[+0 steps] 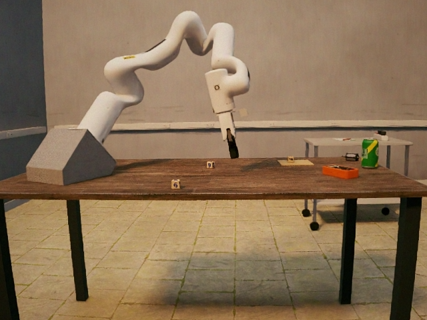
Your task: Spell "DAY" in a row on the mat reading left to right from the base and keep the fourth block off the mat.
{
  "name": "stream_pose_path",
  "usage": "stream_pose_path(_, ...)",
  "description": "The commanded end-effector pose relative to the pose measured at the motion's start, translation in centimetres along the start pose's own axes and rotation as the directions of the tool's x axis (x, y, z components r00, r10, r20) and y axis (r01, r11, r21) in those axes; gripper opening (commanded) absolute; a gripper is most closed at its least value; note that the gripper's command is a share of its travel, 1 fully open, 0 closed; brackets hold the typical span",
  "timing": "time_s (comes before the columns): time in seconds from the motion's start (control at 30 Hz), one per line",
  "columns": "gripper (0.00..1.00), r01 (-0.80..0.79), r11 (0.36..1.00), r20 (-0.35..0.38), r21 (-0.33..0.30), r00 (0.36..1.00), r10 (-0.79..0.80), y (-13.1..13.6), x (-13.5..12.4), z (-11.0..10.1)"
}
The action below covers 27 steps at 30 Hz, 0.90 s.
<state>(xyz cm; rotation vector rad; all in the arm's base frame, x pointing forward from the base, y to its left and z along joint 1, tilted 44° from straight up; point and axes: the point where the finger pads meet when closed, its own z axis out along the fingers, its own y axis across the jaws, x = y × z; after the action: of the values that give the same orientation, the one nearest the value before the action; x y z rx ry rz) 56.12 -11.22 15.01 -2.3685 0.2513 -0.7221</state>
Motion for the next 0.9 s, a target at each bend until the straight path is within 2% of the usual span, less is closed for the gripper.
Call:
stream_pose_path(0.0,0.23,0.008,1.0,-0.14,0.01,0.99,-0.007,-0.22,-0.06,0.13)
stream_pose_path(0.23,0.23,0.008,1.0,-0.271,0.01,0.963,-0.005,-0.21,-0.21,0.18)
stream_pose_path(0.3,0.23,0.008,1.0,-0.271,0.01,0.963,-0.005,-0.21,-0.21,0.18)
stream_pose_path(0.33,0.23,0.008,1.0,-0.327,0.01,0.945,-0.005,-0.21,-0.28,0.21)
stream_pose_path(0.67,0.23,0.009,1.0,-0.495,0.004,0.869,-0.006,-0.11,-0.44,0.18)
stream_pose_path(0.8,0.23,0.009,1.0,-0.579,0.008,0.816,-0.002,-0.16,-0.5,0.27)
stream_pose_path(0.87,0.23,0.009,1.0,-0.579,0.008,0.816,-0.002,-0.16,-0.5,0.27)
